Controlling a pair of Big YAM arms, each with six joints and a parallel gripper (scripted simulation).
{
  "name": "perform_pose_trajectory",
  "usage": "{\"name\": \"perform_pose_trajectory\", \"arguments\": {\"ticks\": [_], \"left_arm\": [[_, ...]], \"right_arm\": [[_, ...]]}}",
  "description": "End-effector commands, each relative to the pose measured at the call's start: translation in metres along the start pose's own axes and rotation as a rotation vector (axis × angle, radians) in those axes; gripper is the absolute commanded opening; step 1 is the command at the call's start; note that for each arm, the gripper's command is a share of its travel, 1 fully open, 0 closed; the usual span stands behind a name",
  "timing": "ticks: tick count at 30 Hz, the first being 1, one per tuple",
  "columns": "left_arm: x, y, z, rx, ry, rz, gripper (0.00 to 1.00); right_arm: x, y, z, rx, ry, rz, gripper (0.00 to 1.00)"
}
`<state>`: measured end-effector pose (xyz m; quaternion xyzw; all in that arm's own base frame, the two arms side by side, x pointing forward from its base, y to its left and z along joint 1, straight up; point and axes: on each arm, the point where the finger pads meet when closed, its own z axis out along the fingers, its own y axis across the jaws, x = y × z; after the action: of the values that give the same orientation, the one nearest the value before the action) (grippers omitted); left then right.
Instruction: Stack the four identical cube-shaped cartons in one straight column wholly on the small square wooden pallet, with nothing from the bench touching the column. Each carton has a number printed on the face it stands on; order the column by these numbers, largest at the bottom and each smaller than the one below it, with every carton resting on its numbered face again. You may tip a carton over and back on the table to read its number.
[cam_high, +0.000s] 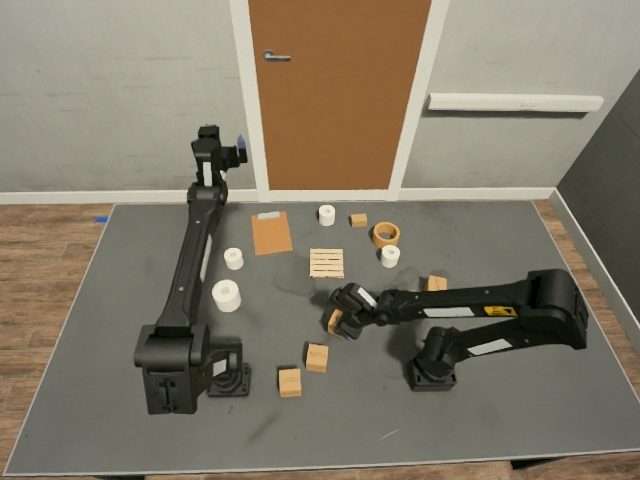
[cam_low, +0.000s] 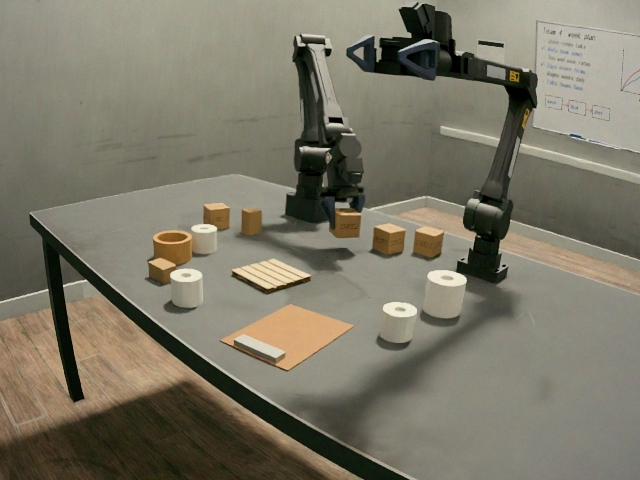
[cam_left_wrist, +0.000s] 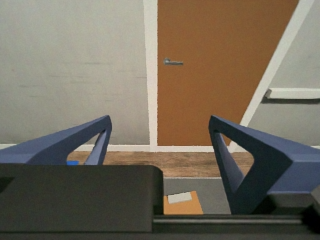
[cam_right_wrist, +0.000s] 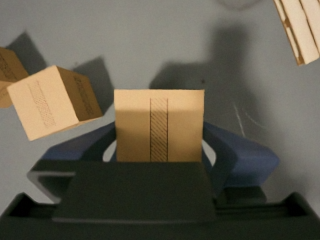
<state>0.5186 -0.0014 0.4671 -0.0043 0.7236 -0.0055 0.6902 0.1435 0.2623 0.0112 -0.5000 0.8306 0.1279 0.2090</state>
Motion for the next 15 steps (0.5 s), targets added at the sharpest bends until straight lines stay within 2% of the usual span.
{"name": "perform_pose_trajectory", "arguments": {"ticks": [1, 3, 6, 9, 10, 12, 13, 15], "left_arm": [[-0.031, 0.001, -0.002, -0.002, -0.058, 0.014, 1.00], [-0.031, 0.001, -0.002, -0.002, -0.058, 0.014, 1.00], [-0.031, 0.001, -0.002, -0.002, -0.058, 0.014, 1.00], [-0.031, 0.001, -0.002, -0.002, -0.058, 0.014, 1.00], [-0.031, 0.001, -0.002, -0.002, -0.058, 0.014, 1.00], [-0.031, 0.001, -0.002, -0.002, -0.058, 0.014, 1.00], [-0.031, 0.001, -0.002, -0.002, -0.058, 0.014, 1.00], [-0.031, 0.001, -0.002, -0.002, -0.058, 0.014, 1.00]], "right_arm": [[0.008, 0.000, 0.008, -0.001, -0.002, 0.010, 0.55], [-0.003, 0.000, 0.008, -0.001, -0.024, 0.009, 0.55], [0.014, 0.000, 0.013, -0.001, -0.002, 0.010, 0.55], [0.015, 0.000, 0.014, -0.001, -0.002, 0.010, 0.55], [0.002, 0.000, 0.014, -0.001, -0.025, 0.010, 0.55], [0.004, 0.000, 0.016, -0.001, -0.025, 0.010, 0.55], [0.017, 0.000, 0.019, -0.001, -0.006, 0.010, 0.55], [0.022, 0.000, 0.021, -0.001, -0.002, 0.011, 0.55]]}}
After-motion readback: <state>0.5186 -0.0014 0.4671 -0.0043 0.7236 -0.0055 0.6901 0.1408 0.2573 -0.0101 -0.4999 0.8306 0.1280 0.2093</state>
